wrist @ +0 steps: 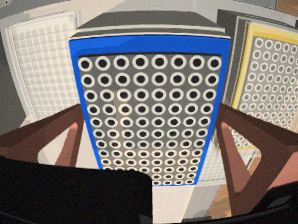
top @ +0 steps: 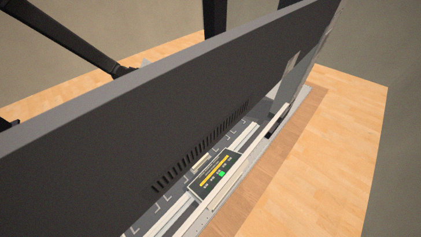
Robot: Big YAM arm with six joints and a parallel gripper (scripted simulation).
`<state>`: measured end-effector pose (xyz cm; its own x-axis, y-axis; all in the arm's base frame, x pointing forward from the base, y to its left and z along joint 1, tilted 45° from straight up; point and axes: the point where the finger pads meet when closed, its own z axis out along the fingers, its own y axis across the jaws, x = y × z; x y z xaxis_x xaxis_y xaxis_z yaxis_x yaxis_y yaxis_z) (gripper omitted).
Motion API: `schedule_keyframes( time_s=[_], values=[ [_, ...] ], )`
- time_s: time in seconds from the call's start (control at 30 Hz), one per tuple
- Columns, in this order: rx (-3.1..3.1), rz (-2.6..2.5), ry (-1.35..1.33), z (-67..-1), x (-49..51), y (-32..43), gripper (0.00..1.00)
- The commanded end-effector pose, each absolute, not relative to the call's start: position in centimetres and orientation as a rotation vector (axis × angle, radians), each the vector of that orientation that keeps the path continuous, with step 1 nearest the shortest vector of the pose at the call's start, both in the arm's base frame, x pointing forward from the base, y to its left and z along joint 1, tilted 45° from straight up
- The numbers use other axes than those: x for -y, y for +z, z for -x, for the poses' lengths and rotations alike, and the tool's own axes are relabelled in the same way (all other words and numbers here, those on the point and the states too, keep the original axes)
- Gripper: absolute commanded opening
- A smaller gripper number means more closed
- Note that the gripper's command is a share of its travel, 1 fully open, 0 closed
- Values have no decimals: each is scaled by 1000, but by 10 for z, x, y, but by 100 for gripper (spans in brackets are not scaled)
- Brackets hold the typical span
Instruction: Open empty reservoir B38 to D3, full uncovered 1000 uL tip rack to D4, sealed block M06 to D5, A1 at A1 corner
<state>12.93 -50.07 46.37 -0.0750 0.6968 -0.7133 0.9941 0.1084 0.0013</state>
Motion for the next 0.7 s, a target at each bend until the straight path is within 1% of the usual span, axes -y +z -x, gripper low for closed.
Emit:
schedule_keyframes(
  time_s=[0.0, 0.23, 0.33, 0.67],
  values=[
    [-1826, -1636, -703, -126, 511, 461, 100],
    [-1821, -1632, -706, -126, 517, 456, 100],
    [-1774, -1595, -734, -125, 507, 487, 100],
    [-1792, -1611, -715, -130, 510, 478, 100]
  ],
)
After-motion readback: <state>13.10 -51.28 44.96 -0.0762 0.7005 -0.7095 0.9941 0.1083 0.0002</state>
